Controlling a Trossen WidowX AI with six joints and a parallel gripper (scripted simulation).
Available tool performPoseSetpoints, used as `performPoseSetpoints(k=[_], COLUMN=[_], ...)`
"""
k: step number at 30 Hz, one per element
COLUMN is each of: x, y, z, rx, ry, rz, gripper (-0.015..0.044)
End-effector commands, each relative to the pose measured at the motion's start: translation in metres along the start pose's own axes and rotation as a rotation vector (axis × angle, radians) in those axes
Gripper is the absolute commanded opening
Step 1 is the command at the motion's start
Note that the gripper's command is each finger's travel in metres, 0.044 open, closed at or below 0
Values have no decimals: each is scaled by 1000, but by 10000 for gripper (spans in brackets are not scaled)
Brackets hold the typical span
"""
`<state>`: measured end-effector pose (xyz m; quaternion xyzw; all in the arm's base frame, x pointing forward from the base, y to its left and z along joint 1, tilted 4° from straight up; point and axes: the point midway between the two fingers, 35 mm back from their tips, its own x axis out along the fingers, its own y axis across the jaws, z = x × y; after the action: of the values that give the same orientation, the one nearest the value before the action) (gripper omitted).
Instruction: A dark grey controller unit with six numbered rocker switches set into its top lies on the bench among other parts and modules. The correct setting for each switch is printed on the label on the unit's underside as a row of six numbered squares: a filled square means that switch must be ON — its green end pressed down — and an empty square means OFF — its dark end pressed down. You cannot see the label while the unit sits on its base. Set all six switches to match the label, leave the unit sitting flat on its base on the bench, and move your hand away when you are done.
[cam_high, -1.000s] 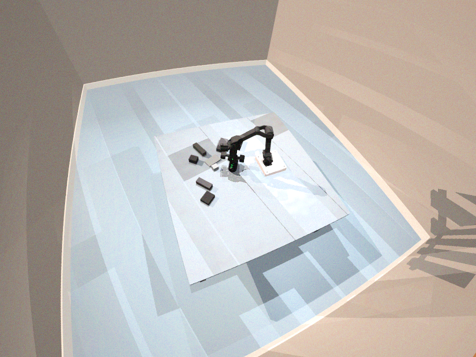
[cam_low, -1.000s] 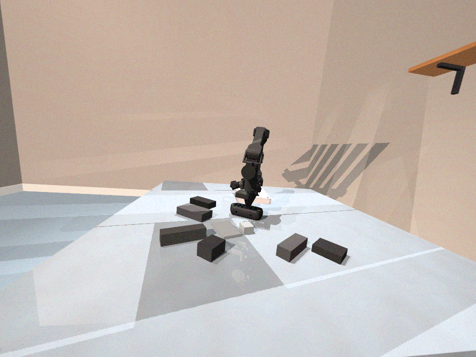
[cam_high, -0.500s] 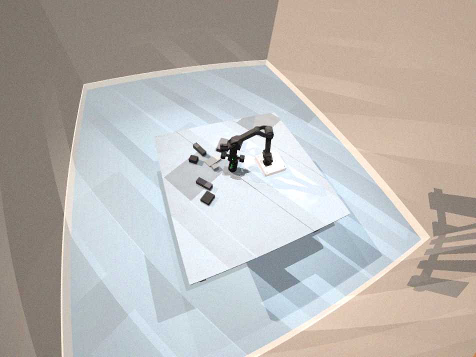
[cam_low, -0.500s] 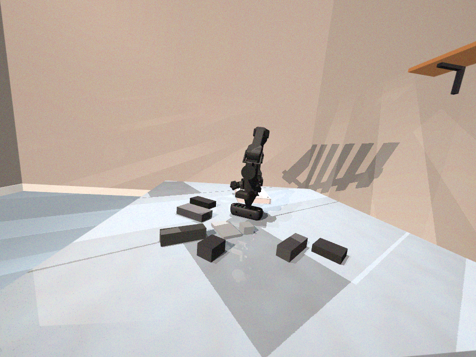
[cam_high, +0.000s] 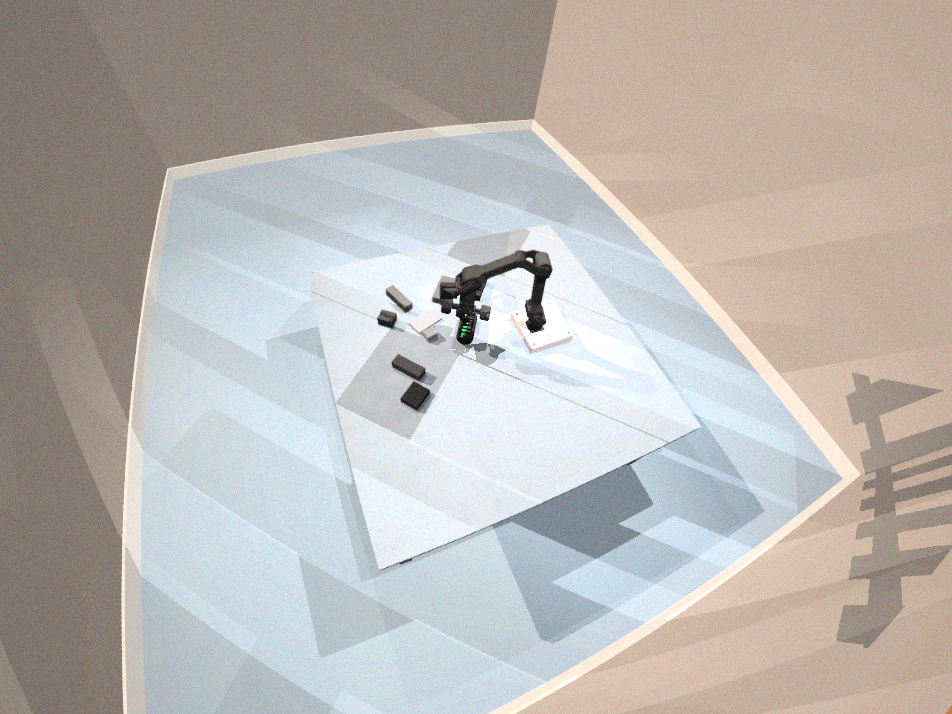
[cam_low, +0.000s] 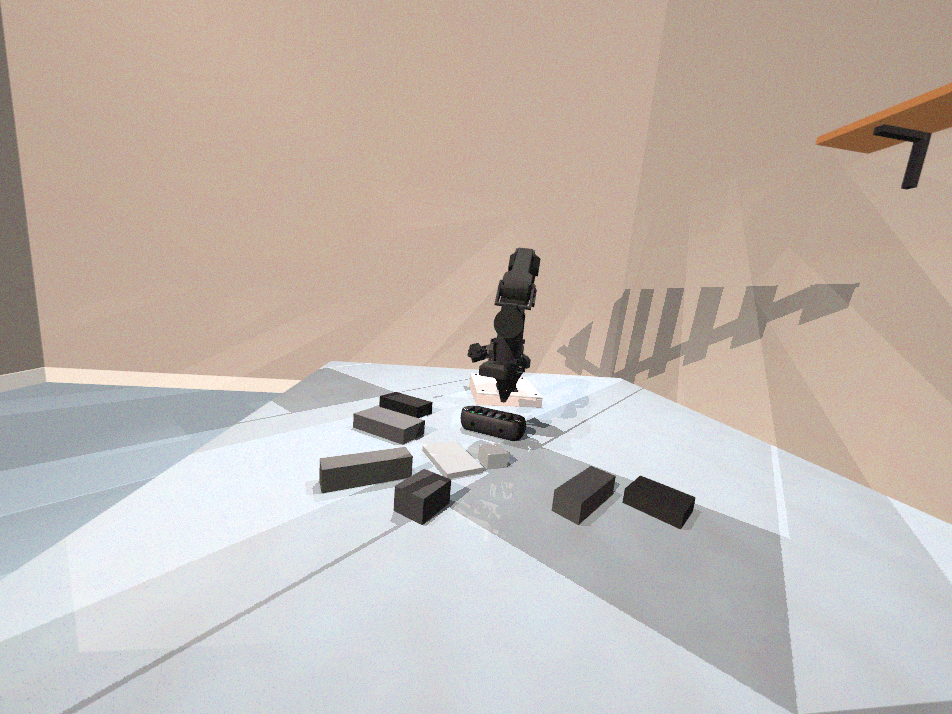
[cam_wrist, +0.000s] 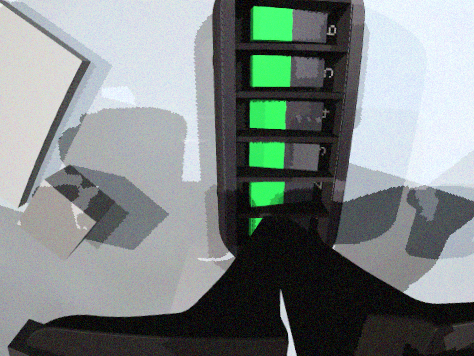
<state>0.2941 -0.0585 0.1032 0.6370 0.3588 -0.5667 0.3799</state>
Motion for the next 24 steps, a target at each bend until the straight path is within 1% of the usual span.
performPoseSetpoints(k=[1, 24], x=[0, 35], y=[0, 1], z=[-5, -5], rx=[2, 2], ry=[-2, -2], rz=[-2, -2], gripper=[0, 0])
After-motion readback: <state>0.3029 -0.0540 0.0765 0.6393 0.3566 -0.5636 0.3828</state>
